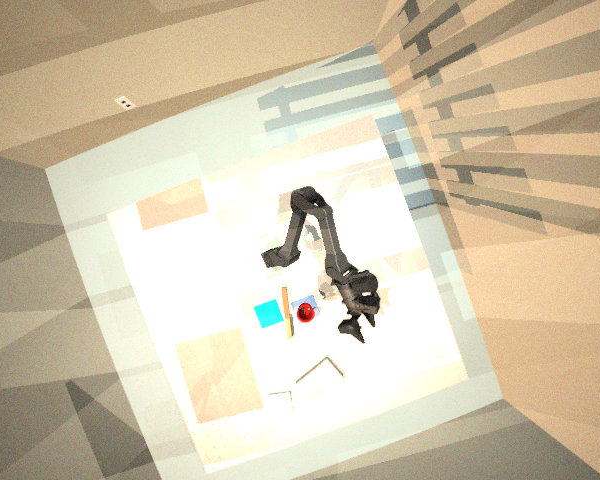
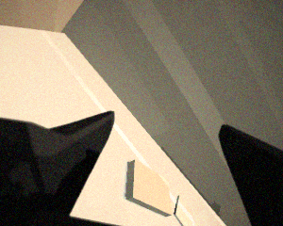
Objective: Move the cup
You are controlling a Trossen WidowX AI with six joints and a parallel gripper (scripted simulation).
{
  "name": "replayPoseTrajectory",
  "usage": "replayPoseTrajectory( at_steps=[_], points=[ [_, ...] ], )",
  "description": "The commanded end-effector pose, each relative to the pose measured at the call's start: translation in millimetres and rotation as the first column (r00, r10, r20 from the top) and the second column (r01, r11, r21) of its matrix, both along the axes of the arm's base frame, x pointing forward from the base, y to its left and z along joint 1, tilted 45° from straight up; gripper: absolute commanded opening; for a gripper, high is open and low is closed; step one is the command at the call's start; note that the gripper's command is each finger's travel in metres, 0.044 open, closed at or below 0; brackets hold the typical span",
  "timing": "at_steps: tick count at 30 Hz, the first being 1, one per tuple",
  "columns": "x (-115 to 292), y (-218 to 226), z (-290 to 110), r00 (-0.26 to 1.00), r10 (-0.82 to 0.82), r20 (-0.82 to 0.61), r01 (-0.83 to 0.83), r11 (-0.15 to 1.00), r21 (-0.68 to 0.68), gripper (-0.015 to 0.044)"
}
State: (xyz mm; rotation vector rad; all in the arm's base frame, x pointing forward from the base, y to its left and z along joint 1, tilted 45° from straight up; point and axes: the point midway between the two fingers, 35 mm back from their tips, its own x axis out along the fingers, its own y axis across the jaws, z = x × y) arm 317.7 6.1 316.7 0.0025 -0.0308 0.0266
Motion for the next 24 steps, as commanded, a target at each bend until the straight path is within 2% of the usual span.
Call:
replayPoseTrajectory(
  at_steps=[1, 2, 4, 7, 9, 11, 13, 15, 17, 19, 20, 24],
  points=[
    [1.8, -0.6, -3.9, 1.000, 0.002, -0.019, -0.002, 1.000, 0.010, 0.0374],
    [6.6, -2.4, -15.8, 0.997, 0.008, -0.076, -0.005, 0.999, 0.042, 0.0348],
    [18.5, -10.1, -59.6, 0.959, 0.034, -0.282, 0.016, 0.985, 0.173, 0.0295],
    [19.1, -22.3, -125.4, 0.819, 0.096, -0.566, 0.159, 0.909, 0.385, 0.0216],
    [9.2, -28.3, -163.3, 0.685, 0.161, -0.710, 0.318, 0.811, 0.491, 0.0164],
    [-6.8, -30.3, -194.3, 0.533, 0.250, -0.808, 0.503, 0.674, 0.540, 0.0148],
    [-25.2, -29.5, -216.5, 0.384, 0.352, -0.853, 0.685, 0.511, 0.519, 0.0148],
    [-44.3, -26.7, -230.5, 0.248, 0.467, -0.849, 0.844, 0.325, 0.426, 0.0148],
    [-61.8, -22.9, -236.7, 0.137, 0.586, -0.798, 0.956, 0.134, 0.263, 0.0148],
    [-74.3, -19.6, -236.2, 0.068, 0.689, -0.722, 0.997, -0.023, 0.072, 0.0148],
    [-77.0, -18.8, -235.3, 0.055, 0.715, -0.697, 0.998, -0.060, 0.016, 0.0148],
    [-77.6, -22.3, -238.5, 0.051, 0.723, -0.689, 0.997, -0.072, -0.002, 0.0148]
  ],
)
